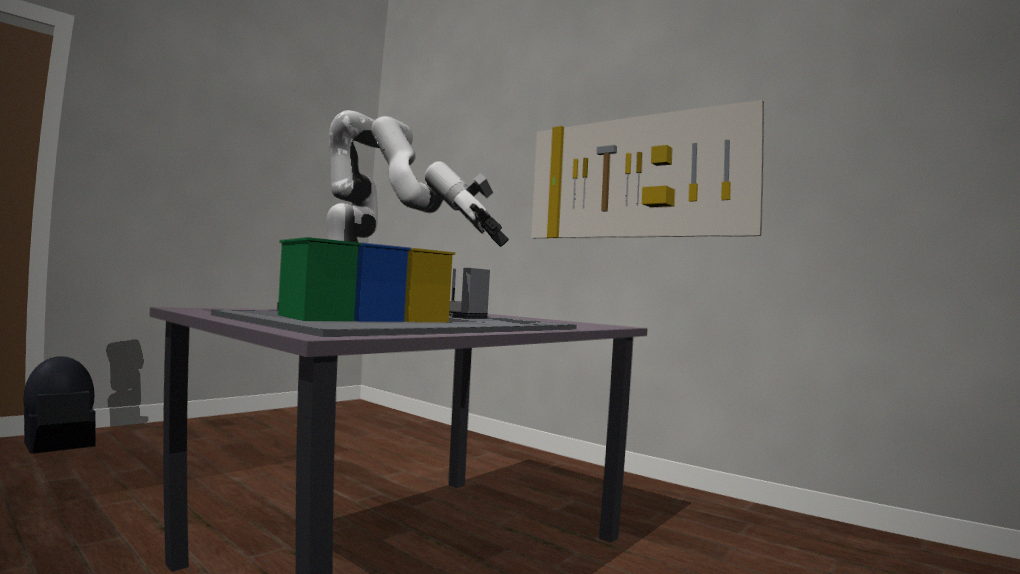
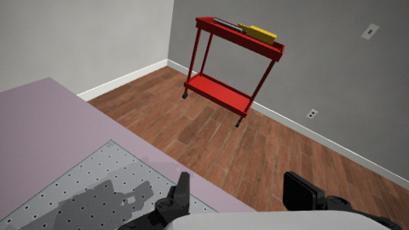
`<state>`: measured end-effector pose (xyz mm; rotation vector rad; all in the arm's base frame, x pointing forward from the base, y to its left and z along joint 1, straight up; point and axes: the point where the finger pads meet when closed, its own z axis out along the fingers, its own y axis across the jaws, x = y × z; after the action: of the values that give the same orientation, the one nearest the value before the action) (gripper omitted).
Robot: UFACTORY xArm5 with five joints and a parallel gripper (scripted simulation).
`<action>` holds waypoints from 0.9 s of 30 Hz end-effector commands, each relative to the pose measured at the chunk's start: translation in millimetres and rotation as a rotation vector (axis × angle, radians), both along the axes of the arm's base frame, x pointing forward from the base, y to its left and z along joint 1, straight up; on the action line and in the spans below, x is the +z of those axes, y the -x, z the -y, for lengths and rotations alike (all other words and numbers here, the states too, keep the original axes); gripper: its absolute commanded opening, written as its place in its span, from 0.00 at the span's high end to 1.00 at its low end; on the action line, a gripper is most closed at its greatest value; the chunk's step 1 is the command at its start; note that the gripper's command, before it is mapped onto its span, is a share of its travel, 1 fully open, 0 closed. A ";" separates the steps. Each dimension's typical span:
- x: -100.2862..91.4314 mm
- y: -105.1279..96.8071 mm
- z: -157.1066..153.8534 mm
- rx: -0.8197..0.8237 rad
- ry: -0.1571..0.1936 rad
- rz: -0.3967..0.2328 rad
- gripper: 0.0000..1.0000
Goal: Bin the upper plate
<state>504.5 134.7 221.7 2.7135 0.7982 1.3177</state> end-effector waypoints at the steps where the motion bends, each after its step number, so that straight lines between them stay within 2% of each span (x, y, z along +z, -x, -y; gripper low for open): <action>1: -3.6 -4.6 11.6 -0.042 0.002 -0.090 0.00; 3: -6.1 -4.1 21.1 -0.074 0.001 -0.148 0.00; 5: -6.6 -4.1 23.5 -0.083 0.000 -0.165 0.00; 7: -8.1 -2.4 32.0 -0.113 -0.001 -0.217 0.00; 8: -8.1 -2.4 32.0 -0.113 -0.001 -0.217 0.00; 10: -8.9 0.3 40.6 -0.143 -0.002 -0.268 0.00; 11: -8.9 0.3 40.6 -0.143 -0.002 -0.268 0.00; 16: -8.9 8.6 57.8 -0.205 -0.005 -0.372 0.00; 18: -8.9 8.6 57.8 -0.205 -0.005 -0.372 0.00; 23: -6.5 20.2 74.5 -0.268 -0.009 -0.474 0.00; 25: -6.4 20.7 74.9 -0.268 -0.009 -0.474 0.00; 27: -4.5 27.2 82.5 -0.300 -0.011 -0.525 0.00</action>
<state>486.5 65.9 213.1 3.0229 0.4463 0.7062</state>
